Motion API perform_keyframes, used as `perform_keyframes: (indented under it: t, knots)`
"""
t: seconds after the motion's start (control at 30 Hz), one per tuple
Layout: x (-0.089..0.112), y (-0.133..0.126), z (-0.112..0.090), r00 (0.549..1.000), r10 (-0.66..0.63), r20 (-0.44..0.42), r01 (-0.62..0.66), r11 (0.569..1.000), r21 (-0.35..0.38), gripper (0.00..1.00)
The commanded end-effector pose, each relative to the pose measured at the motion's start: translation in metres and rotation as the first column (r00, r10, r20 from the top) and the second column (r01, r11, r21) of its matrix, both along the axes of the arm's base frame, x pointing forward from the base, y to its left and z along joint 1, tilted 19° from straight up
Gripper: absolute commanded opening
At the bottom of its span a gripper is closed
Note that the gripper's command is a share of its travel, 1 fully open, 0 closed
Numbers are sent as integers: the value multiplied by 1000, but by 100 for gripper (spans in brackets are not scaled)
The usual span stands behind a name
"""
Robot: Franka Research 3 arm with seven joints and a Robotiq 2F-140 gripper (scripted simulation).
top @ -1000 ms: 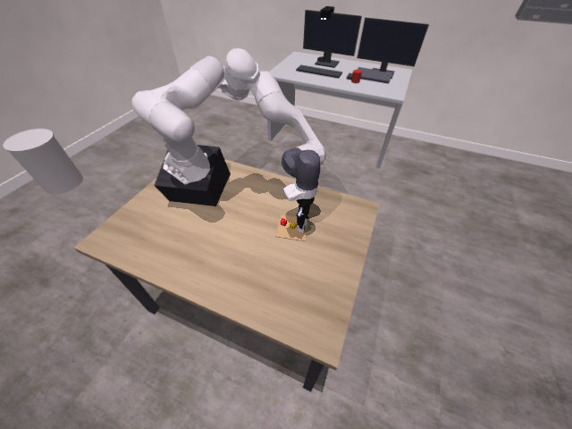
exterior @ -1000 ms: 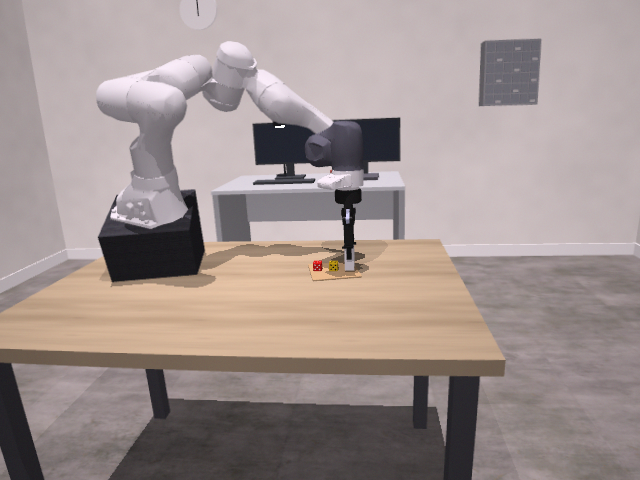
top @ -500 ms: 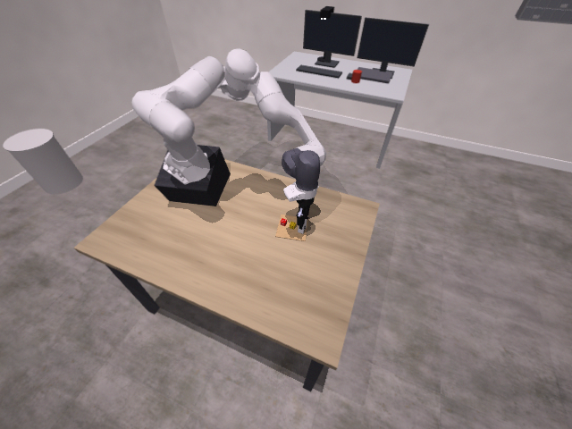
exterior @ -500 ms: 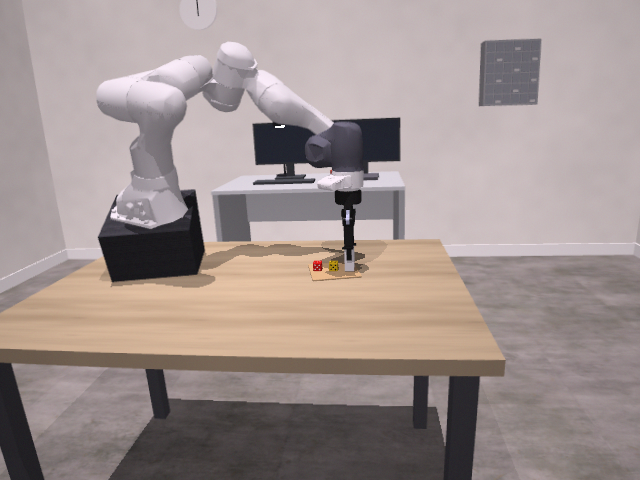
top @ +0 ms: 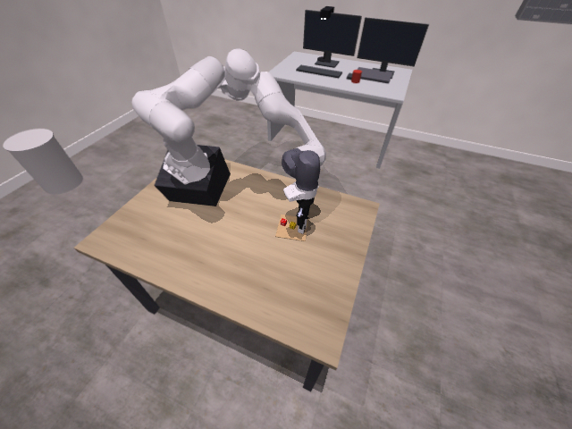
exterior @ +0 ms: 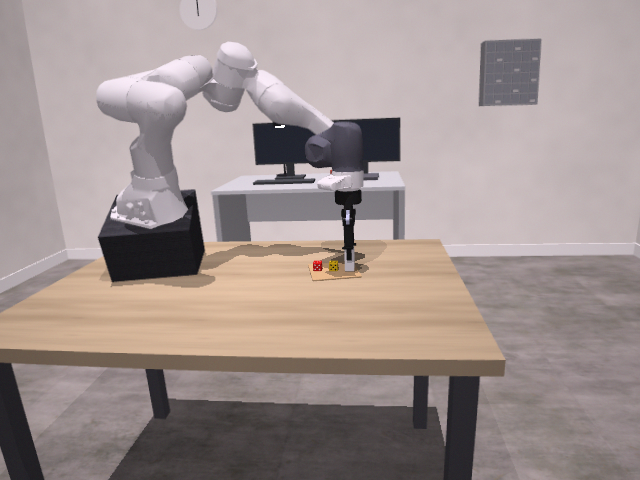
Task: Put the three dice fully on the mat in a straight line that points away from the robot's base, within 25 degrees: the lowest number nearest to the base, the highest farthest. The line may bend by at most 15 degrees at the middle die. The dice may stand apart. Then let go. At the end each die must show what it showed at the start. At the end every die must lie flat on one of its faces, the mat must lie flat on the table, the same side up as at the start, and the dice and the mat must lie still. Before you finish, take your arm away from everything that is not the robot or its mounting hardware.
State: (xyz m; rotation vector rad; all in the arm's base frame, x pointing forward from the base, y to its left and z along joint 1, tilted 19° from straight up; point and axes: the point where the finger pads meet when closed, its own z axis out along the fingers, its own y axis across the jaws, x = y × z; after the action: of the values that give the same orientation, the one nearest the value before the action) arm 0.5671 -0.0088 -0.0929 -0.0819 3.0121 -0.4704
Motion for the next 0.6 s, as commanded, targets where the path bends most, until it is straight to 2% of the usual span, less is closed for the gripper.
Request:
perform_keyframes:
  t: [0.0, 0.57]
  knots:
    - [1, -1, -1, 1000, 5, 1, -5, 1000, -1, 13]
    - [1, -1, -1, 1000, 5, 1, -5, 1000, -1, 15]
